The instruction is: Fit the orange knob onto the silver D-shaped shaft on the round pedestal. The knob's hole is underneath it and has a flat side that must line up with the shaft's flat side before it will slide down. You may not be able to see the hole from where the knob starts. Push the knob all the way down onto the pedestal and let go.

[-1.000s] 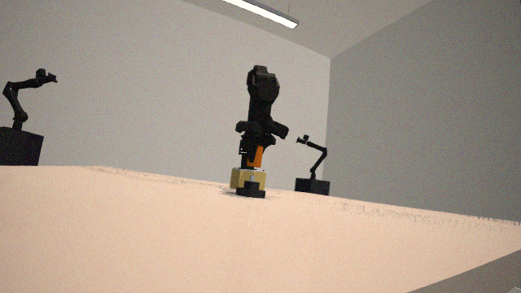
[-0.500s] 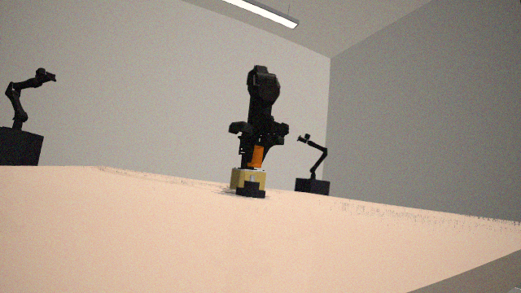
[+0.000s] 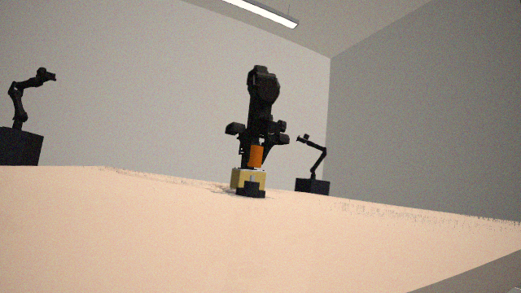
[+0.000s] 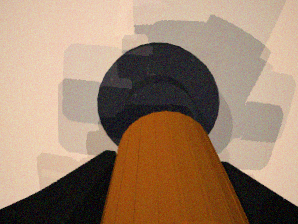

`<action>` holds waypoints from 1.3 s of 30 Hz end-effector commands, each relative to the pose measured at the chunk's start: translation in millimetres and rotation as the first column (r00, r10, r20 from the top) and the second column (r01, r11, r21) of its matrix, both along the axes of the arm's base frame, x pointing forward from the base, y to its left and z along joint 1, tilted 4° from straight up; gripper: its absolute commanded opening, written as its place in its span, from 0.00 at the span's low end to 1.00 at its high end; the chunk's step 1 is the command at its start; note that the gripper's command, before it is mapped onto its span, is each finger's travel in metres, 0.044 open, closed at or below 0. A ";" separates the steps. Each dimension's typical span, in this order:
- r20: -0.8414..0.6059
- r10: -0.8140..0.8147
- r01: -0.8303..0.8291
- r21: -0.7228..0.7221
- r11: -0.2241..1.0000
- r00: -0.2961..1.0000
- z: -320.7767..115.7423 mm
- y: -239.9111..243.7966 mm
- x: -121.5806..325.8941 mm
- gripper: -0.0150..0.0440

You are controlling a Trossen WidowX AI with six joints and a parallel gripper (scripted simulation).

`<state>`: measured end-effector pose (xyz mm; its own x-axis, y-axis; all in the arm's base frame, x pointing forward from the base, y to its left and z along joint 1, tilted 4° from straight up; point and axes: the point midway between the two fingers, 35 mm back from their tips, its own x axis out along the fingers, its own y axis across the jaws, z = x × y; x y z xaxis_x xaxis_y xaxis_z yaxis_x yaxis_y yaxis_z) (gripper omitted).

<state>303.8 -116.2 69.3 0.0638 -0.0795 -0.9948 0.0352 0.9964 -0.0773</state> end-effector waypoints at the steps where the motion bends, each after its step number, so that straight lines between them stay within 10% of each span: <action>1: 0.012 -0.107 0.107 0.009 0.994 0.994 0.5 -0.2 -0.2 0.25; 39: 0.036 -0.892 0.886 0.105 0.451 0.450 0.4 1.2 -0.2 0.25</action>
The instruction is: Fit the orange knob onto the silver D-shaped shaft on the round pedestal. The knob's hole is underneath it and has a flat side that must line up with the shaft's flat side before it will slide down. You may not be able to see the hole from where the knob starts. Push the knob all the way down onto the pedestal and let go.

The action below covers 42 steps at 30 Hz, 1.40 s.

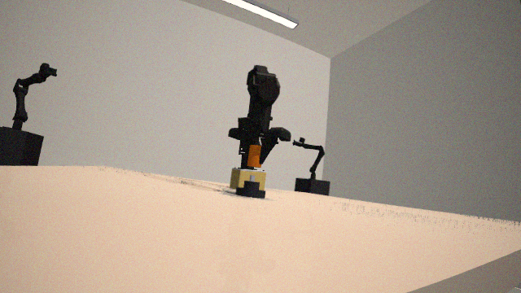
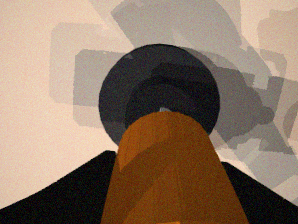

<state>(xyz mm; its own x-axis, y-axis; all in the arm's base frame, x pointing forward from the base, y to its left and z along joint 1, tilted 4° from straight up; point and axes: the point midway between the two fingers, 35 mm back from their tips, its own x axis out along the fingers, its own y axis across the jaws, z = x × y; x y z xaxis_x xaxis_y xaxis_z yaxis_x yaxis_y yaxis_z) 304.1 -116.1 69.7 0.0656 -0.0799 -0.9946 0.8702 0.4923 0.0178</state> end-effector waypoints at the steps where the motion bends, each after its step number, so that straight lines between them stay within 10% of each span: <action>1: 0.010 -0.108 0.108 0.010 0.994 0.994 0.0 1.2 -0.8 0.25; 42: 0.032 -0.917 0.911 0.111 0.398 0.397 -0.3 1.8 -2.3 0.25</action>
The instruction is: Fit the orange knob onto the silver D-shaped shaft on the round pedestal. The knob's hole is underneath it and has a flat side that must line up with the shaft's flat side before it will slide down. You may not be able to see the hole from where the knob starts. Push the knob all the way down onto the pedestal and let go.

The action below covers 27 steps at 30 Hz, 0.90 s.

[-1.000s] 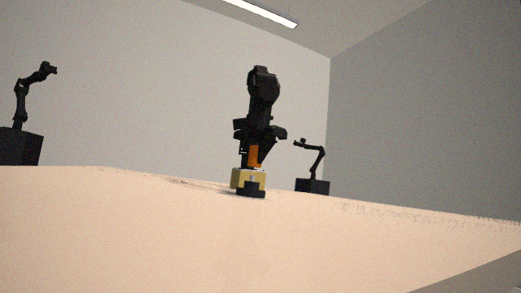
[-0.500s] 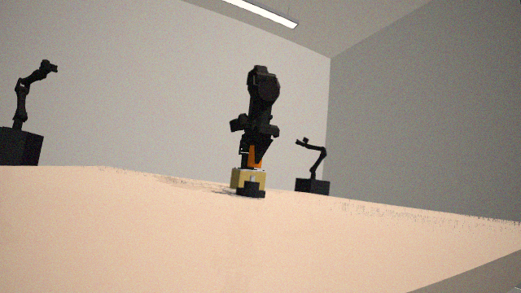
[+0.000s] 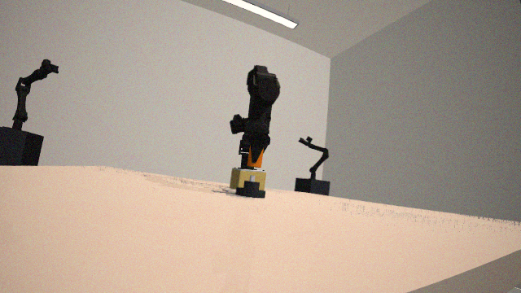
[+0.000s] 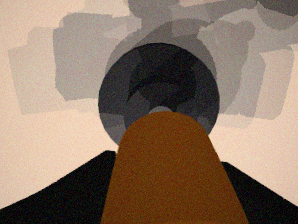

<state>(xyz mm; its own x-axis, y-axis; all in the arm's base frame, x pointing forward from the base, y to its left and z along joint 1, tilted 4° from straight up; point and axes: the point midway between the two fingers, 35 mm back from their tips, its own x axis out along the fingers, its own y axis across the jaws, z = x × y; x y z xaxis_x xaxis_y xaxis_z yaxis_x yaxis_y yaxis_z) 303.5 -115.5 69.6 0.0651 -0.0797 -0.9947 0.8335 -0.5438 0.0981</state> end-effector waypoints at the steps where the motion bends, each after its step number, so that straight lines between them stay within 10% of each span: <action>1: 0.007 -0.076 0.076 0.007 0.997 0.997 -0.2 1.3 -1.9 0.25; 27: 0.007 -0.071 0.071 0.007 0.997 0.997 -22.9 -1.7 2.2 0.25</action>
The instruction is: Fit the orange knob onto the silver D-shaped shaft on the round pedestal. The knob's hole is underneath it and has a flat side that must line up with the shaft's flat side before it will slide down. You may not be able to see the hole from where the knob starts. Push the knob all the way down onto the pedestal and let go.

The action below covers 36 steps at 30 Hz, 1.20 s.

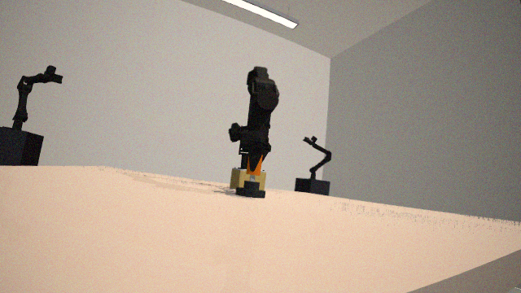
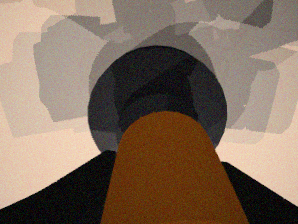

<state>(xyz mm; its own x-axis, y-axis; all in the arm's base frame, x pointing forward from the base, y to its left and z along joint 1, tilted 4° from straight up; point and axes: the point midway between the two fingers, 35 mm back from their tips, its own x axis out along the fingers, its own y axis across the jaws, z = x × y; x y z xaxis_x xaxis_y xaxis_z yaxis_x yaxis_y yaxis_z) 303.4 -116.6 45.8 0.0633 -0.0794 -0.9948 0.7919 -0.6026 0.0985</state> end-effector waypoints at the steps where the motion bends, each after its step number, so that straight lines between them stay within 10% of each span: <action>1: 0.004 0.001 -0.001 0.002 1.000 1.000 1.0 -0.8 2.6 0.25; 36: 0.003 0.001 -0.001 0.002 1.000 1.000 -2.7 0.5 -0.9 0.25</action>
<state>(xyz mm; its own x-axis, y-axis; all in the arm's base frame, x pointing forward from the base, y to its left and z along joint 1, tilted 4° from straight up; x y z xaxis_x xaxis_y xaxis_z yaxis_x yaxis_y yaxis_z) 303.4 -117.0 43.7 0.0673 -0.0810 -0.9944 0.7908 -0.6034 0.1027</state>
